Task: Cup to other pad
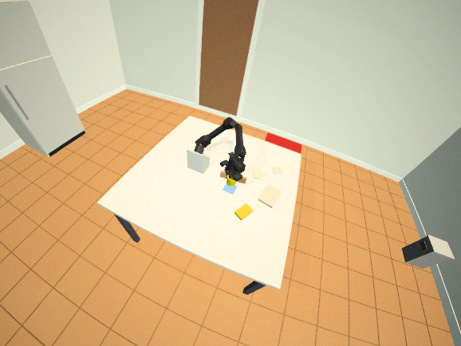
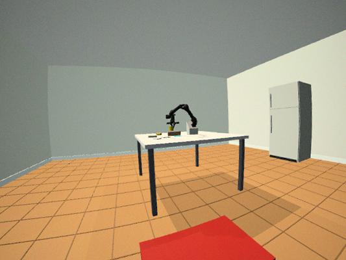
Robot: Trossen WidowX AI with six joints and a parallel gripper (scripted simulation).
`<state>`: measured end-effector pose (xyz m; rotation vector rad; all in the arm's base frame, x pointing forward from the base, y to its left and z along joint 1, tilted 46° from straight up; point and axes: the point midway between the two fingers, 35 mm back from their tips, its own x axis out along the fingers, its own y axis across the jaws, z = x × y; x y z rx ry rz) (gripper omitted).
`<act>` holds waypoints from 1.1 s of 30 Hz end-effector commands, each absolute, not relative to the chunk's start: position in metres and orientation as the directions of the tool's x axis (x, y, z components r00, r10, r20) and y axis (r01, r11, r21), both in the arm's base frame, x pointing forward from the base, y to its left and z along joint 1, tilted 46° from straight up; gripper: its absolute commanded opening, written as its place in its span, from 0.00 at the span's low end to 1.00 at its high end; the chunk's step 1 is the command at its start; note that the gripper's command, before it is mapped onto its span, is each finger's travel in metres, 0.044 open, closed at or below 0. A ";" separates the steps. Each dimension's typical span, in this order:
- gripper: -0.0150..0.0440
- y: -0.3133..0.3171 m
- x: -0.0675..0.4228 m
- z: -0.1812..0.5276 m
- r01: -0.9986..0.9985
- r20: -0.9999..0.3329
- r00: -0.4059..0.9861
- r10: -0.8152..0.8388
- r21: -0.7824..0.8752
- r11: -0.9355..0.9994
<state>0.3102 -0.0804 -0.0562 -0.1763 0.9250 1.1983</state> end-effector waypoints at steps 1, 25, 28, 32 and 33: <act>0.25 -0.093 0.310 -0.044 -0.858 -0.699 0.065 0.713 0.326 0.397; 0.25 -0.089 0.307 -0.042 -0.853 -0.694 0.066 0.717 0.335 0.402; 0.25 -0.085 0.306 -0.038 -0.854 -0.695 0.065 0.716 0.333 0.401; 0.25 -0.079 0.306 -0.032 -0.855 -0.695 0.065 0.716 0.331 0.400; 0.25 -0.078 0.306 -0.030 -0.855 -0.696 0.065 0.716 0.331 0.399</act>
